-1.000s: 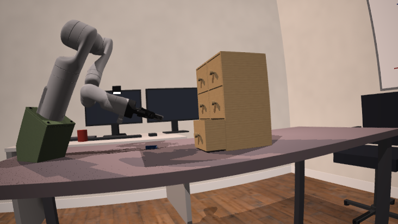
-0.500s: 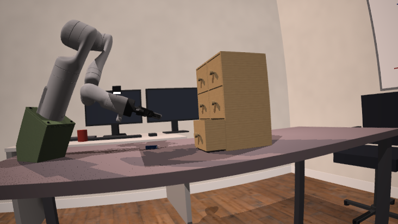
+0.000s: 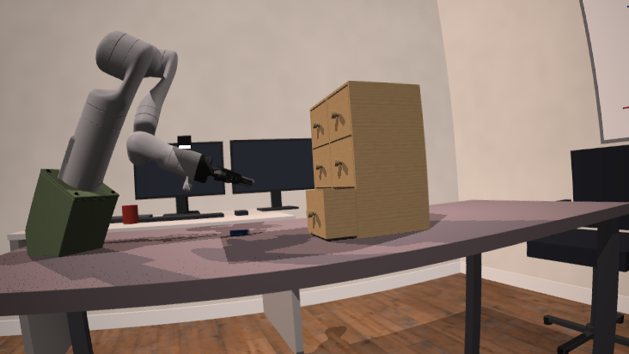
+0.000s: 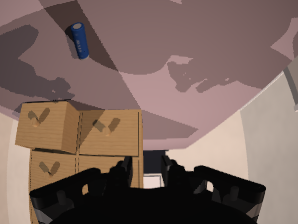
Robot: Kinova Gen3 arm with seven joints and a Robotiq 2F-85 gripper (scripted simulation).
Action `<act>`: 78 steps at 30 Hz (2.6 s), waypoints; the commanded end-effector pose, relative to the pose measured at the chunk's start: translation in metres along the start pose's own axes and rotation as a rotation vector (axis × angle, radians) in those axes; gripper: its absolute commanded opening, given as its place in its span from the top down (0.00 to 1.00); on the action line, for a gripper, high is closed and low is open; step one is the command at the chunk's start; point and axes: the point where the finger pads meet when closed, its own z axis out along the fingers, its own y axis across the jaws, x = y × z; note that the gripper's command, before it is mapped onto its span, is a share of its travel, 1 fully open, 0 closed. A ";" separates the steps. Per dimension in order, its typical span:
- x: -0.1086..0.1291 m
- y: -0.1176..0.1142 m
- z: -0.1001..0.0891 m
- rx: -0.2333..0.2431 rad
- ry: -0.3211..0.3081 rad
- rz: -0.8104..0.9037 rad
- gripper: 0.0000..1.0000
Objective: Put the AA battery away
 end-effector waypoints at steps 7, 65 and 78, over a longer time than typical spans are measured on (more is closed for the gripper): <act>-0.002 0.005 -0.001 -0.002 -0.001 0.006 0.67; -0.030 0.006 -0.048 -0.003 0.511 0.004 0.67; -0.045 0.006 -0.073 -0.001 0.794 0.004 0.67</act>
